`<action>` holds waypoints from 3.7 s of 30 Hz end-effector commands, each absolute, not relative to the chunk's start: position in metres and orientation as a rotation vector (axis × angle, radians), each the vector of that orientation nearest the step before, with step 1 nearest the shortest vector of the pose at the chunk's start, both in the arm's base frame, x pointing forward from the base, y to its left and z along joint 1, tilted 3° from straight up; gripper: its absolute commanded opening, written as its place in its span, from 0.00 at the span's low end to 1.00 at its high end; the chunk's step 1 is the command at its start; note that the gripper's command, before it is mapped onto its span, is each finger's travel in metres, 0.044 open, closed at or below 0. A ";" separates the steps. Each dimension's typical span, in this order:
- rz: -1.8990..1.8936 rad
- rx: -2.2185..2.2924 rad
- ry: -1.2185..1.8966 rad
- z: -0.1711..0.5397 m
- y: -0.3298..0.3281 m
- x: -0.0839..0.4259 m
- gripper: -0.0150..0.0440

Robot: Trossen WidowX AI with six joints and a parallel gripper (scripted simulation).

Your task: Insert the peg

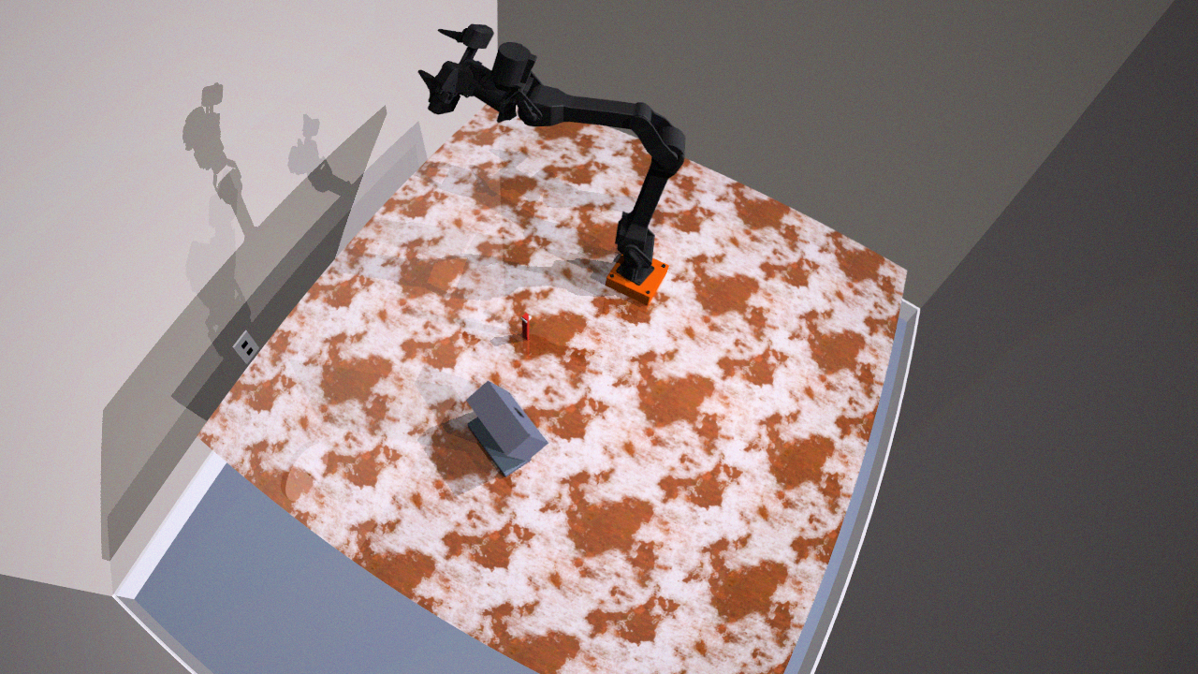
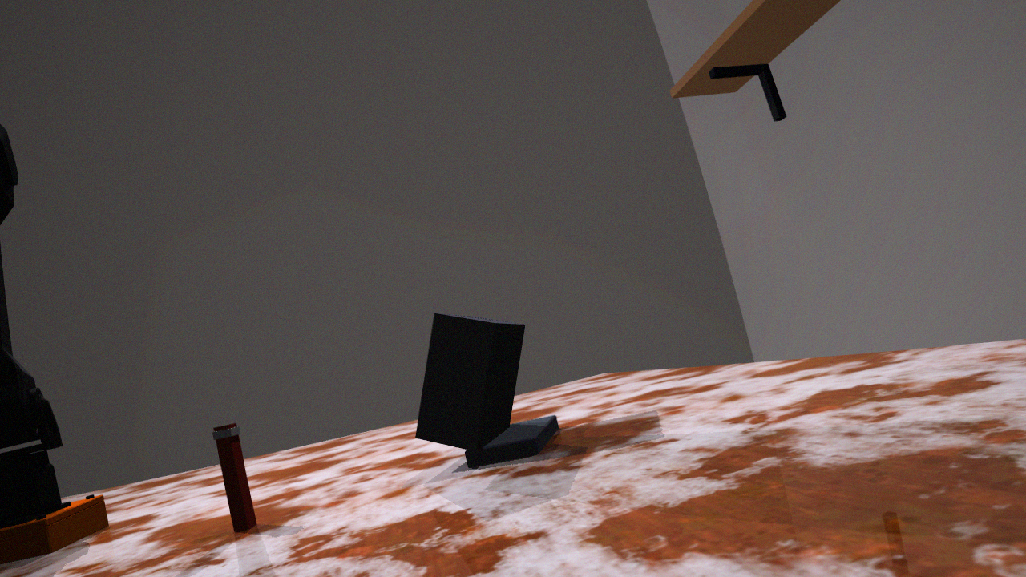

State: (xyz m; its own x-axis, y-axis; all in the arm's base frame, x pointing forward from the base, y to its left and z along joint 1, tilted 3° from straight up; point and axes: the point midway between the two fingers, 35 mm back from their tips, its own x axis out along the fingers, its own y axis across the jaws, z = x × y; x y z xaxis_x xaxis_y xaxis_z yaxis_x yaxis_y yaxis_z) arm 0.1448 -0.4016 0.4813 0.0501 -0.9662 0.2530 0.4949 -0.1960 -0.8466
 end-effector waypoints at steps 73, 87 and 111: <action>-0.907 0.771 0.862 0.159 -0.189 0.325 1.00; -1.041 1.024 1.027 0.125 -0.132 0.305 1.00; -1.264 1.199 1.171 0.097 -0.086 0.276 1.00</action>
State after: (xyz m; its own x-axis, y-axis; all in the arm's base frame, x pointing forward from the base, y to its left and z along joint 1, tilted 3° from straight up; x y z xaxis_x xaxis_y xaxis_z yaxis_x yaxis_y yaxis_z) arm 0.2756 -0.0866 0.1011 -0.0129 -0.0449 -0.9989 0.9994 -0.0318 -0.0114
